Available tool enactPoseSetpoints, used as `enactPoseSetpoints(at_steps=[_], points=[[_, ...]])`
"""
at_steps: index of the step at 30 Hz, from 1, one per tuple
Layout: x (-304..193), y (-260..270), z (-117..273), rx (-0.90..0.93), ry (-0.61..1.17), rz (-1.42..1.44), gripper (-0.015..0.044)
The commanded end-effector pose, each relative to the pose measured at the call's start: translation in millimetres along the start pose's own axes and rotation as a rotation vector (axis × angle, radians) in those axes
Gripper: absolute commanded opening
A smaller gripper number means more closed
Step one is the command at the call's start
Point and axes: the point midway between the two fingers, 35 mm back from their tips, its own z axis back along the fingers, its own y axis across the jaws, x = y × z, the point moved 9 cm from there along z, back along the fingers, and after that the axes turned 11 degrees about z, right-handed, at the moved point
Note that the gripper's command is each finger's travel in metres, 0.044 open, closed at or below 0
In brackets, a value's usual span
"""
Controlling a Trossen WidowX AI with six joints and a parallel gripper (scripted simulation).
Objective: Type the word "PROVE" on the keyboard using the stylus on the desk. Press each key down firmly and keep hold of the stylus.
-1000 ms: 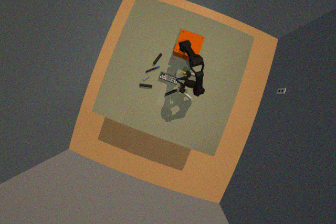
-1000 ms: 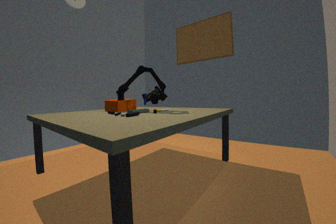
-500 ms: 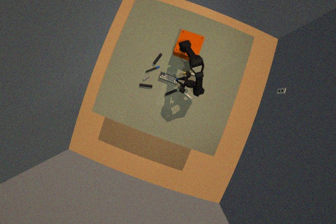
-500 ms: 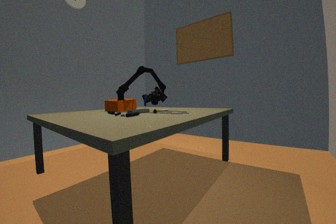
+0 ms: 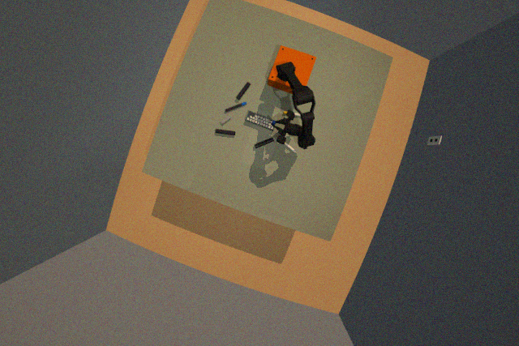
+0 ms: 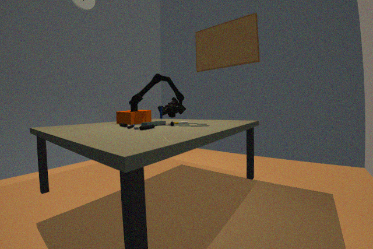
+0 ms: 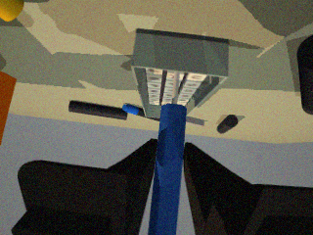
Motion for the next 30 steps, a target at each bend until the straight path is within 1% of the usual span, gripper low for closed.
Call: enactPoseSetpoints(at_steps=[1, 21, 30], points=[[2, 0, -1, 0.0, -0.001, -0.001, 0.0081], [3, -1, -2, 0.0, -0.001, -0.001, 0.0081], [-27, 6, 15, 0.0, -0.001, -0.001, 0.0081]])
